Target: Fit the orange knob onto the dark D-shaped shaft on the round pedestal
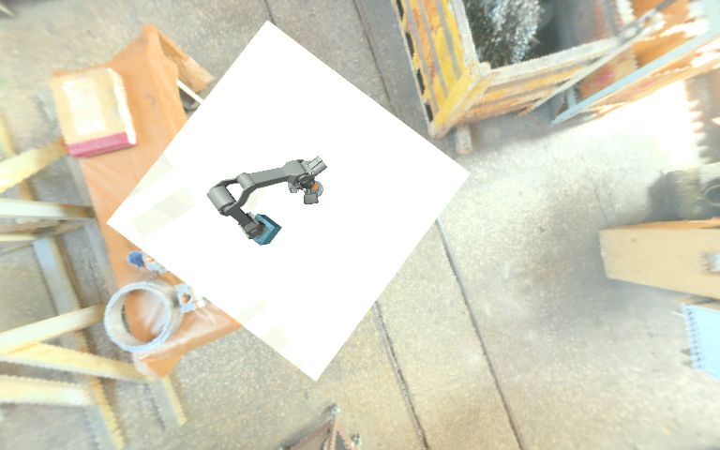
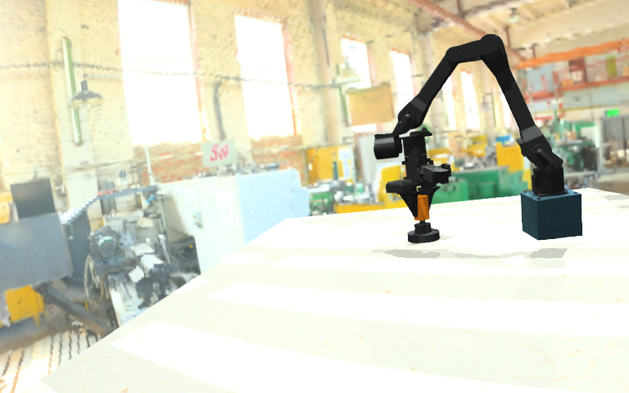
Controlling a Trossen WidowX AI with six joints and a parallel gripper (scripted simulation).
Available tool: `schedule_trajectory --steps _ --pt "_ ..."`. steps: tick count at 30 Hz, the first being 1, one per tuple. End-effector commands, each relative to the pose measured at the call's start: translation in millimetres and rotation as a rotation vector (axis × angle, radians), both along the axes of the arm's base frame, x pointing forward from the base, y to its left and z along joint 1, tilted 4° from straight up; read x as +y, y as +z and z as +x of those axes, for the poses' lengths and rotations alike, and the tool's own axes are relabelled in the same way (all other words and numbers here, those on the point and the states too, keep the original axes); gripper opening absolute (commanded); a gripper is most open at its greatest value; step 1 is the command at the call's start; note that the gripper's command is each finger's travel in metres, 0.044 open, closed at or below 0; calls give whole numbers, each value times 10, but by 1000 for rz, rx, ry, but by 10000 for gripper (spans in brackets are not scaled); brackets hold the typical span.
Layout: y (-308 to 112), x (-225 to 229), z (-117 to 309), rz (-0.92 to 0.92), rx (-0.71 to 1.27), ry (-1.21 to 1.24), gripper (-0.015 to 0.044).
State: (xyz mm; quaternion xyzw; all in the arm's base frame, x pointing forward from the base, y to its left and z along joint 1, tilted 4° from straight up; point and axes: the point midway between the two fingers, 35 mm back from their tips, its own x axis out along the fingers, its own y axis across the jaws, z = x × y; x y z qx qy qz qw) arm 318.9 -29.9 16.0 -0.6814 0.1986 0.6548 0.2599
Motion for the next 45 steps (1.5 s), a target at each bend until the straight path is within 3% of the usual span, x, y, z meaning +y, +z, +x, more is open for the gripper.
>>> schedule_trajectory --steps 1,20,37,45 --pt "-37 -9 2 -4 0 0 0" --pt "-108 9 0 2 -2 2 0" --pt "-108 9 0 2 -2 2 440" --pt "12 -2 12 2 -2 2 440"
